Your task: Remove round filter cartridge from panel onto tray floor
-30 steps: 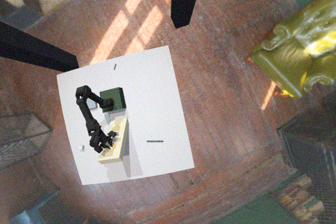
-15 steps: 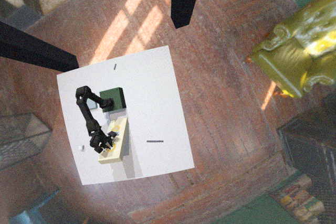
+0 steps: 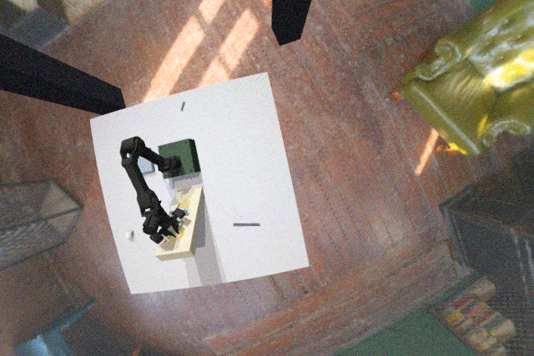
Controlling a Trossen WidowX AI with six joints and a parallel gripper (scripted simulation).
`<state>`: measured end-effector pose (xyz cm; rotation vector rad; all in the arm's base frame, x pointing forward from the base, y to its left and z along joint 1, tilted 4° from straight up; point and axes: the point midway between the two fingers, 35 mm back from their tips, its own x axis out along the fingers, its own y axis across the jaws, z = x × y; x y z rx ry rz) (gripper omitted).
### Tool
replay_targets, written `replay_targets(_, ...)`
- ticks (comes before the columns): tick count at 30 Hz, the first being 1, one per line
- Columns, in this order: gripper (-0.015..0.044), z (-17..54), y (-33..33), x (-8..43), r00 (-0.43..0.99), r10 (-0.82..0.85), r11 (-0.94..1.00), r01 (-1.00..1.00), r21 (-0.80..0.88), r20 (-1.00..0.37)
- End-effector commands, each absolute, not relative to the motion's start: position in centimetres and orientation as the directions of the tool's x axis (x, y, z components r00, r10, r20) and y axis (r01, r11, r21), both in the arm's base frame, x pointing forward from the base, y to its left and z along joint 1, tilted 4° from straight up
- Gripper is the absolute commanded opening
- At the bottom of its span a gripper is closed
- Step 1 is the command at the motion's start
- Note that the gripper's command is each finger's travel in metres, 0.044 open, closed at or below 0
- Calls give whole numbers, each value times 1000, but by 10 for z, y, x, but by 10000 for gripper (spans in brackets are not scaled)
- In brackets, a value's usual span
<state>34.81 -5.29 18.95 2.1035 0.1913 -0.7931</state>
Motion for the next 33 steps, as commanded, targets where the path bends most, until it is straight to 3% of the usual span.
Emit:
replay_targets(1, 88, 187, -53, 350, 785, -141, -621, 404, 671, -603)
replay_targets(33, 88, 180, -55, 360, 785, -141, -621, 404, 672, -603)
